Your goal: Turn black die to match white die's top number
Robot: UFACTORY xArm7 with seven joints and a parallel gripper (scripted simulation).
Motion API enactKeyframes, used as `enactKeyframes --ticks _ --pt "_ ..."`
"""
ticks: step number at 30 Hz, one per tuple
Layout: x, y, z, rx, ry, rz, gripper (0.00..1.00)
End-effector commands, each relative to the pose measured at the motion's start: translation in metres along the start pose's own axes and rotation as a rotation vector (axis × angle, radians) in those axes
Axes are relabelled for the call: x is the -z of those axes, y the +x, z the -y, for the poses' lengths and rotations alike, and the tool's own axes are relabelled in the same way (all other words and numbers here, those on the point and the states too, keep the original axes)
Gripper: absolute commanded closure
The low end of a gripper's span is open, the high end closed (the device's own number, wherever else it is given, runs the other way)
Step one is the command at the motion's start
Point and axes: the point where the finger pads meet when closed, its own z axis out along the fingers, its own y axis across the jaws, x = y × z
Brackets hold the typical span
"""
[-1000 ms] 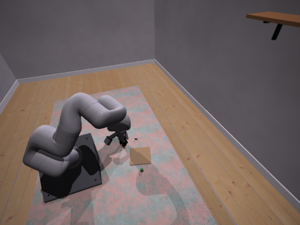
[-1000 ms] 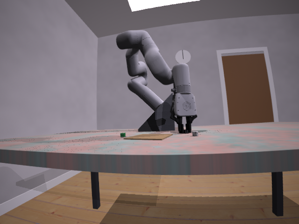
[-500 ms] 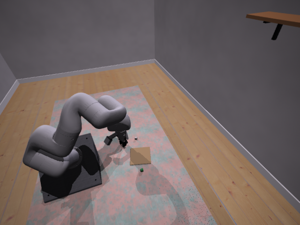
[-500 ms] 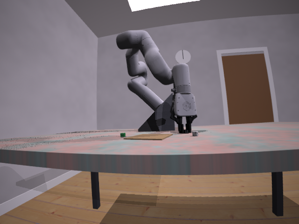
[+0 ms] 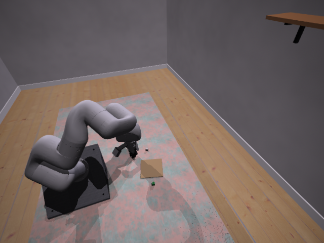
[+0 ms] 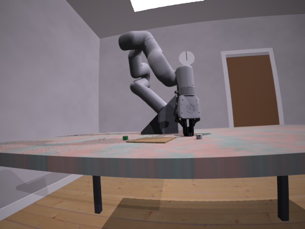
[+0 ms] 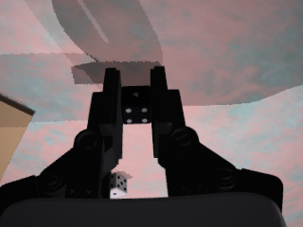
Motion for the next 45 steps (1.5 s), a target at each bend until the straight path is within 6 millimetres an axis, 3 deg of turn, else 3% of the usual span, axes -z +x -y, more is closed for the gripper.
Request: enactKeyframes --ticks 1,33,38,45 --pt "0.001 -0.001 -0.001 0.000 -0.002 0.004 0.89" --pt "0.003 -0.001 -0.001 0.000 -0.002 0.004 0.89" --pt "0.011 -0.001 -0.001 0.000 -0.002 0.004 0.89" --pt "0.058 -0.001 -0.001 0.000 -0.002 0.004 0.89"
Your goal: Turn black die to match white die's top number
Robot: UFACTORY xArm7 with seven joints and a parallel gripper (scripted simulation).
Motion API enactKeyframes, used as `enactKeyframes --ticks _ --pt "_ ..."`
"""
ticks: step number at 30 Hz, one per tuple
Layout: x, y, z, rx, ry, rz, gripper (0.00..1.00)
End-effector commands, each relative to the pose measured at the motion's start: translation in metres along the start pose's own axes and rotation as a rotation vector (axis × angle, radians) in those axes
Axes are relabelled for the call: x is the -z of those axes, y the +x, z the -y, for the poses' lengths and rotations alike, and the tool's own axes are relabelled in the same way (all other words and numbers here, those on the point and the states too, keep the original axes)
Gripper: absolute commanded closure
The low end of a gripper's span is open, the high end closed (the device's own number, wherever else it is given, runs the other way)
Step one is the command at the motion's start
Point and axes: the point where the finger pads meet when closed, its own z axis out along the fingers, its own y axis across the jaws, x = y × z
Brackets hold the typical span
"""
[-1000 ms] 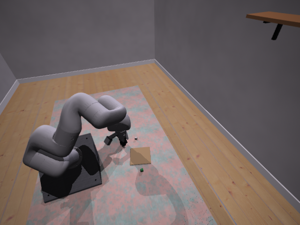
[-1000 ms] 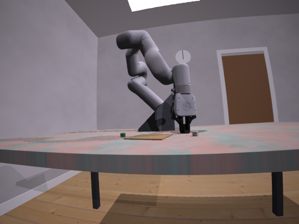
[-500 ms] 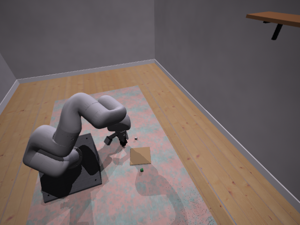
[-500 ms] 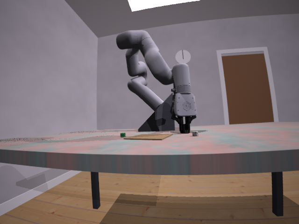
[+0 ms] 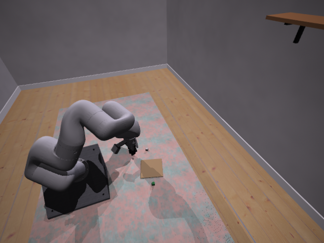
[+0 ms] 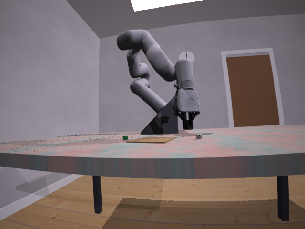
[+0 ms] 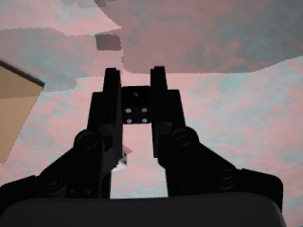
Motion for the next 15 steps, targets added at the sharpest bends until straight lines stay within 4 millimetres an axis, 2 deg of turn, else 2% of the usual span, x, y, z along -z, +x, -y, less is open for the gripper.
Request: enactKeyframes --ticks 1,4,7,15 --pt "0.038 -0.002 -0.001 0.000 -0.002 0.004 0.89" --pt "0.058 -0.001 -0.001 0.000 -0.002 0.004 0.89" --pt "0.070 -0.001 0.000 0.000 -0.002 0.004 0.89" --pt "0.073 -0.001 0.000 0.000 -0.002 0.004 0.89"
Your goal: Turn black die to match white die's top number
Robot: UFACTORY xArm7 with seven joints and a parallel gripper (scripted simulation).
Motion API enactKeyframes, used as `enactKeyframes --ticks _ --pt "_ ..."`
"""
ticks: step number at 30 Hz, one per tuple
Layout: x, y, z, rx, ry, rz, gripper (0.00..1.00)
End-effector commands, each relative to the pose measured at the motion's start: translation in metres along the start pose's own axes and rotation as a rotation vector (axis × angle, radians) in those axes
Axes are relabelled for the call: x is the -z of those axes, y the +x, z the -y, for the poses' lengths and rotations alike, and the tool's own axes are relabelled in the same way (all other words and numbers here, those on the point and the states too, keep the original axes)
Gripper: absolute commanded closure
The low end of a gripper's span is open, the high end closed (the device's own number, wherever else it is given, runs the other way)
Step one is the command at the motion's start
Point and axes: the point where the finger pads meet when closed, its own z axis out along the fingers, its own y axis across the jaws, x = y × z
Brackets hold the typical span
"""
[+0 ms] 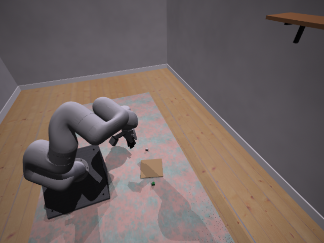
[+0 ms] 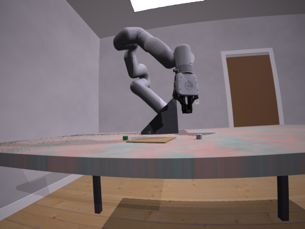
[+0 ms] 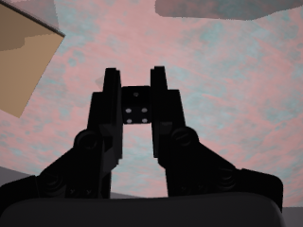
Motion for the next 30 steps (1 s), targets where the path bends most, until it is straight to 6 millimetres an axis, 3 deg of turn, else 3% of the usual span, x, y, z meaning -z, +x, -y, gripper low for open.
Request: enactKeyframes --ticks 1,12,26,29,30 --pt "0.0035 -0.0014 -0.0007 0.000 -0.002 0.004 0.89" --pt "0.0025 -0.0006 -0.0017 -0.064 -0.002 -0.001 0.89" --pt "-0.0038 0.0029 -0.0079 -0.551 0.004 -0.031 0.89" --pt "-0.0038 0.0029 -0.0079 -0.559 0.004 -0.031 0.89" --pt "-0.0048 0.0031 -0.0087 -0.653 0.007 -0.034 0.89"
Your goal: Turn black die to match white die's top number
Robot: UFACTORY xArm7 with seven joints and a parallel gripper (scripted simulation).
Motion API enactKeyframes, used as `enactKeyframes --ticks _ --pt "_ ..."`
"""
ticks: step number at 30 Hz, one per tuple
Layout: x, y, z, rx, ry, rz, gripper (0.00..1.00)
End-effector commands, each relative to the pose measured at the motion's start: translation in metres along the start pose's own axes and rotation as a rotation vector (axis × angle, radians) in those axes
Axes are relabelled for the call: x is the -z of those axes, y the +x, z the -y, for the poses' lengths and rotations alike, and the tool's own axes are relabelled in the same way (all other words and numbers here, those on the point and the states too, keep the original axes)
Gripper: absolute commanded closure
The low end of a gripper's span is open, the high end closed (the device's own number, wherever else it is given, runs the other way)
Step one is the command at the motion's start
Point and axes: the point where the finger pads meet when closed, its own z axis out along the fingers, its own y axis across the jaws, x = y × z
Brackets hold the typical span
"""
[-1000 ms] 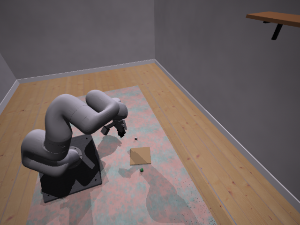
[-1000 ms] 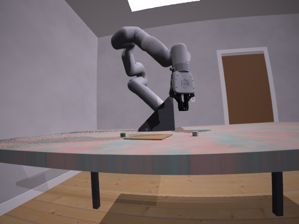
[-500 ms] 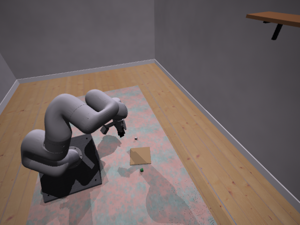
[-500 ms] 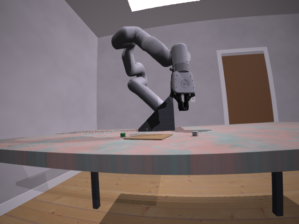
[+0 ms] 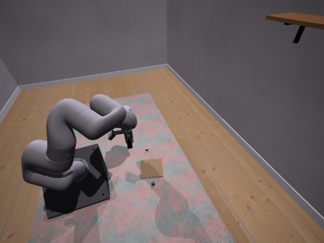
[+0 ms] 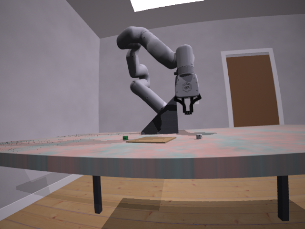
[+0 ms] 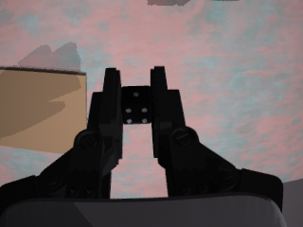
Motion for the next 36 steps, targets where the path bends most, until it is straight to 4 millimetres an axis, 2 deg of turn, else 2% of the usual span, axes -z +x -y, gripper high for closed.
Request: enactKeyframes --ticks 1,13,16,17,25,30,33,34,36 --pt "-0.0002 0.0003 -0.0024 -0.174 0.001 0.004 0.89" --pt "-0.0027 0.0002 -0.0048 -0.543 0.004 0.000 0.89" --pt "-0.0028 0.0002 -0.0048 -0.548 0.004 0.000 0.89" --pt "-0.0032 -0.0003 -0.0055 -0.655 0.004 0.000 0.89" --pt "-0.0035 -0.0021 -0.0068 -0.864 0.002 0.003 0.89" --pt "-0.0033 -0.0043 -0.0080 -1.052 -0.004 0.007 0.89" --pt "-0.0032 -0.0044 -0.0081 -1.060 -0.004 0.007 0.89" --pt "-0.0029 -0.0057 -0.0086 -1.151 -0.008 0.009 0.89" --pt "-0.0026 -0.0067 -0.0090 -1.212 -0.011 0.010 0.89"
